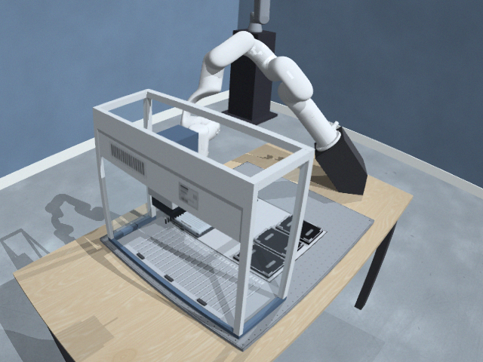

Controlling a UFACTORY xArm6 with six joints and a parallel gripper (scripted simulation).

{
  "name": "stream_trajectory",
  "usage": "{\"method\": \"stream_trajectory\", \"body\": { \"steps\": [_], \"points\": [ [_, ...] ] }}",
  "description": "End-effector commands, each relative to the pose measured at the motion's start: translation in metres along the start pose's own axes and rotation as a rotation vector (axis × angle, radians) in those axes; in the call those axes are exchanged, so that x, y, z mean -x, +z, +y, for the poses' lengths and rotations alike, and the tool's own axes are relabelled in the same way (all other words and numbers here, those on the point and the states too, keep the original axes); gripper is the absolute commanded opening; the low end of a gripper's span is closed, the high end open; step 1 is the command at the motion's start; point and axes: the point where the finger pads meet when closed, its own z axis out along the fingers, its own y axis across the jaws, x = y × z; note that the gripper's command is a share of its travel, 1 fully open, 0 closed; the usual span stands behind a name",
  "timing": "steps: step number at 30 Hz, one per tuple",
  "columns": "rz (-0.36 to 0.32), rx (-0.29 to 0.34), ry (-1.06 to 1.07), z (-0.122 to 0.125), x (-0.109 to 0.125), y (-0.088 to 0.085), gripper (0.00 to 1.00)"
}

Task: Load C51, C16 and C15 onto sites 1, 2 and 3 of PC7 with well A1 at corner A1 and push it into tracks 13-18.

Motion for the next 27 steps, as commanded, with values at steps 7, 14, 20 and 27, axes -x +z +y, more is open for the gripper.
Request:
{"method": "stream_trajectory", "body": {
  "steps": [7, 14, 20, 27],
  "points": [
    [-0.001, 0.003, 0.001, 0.001, -0.004, -0.001, 1.00],
    [-0.001, 0.003, 0.001, 0.001, -0.007, -0.001, 1.00],
    [-0.001, 0.003, 0.001, 0.001, -0.010, -0.001, 1.00],
    [-0.001, 0.003, 0.001, 0.001, -0.013, -0.001, 1.00]
  ]
}}
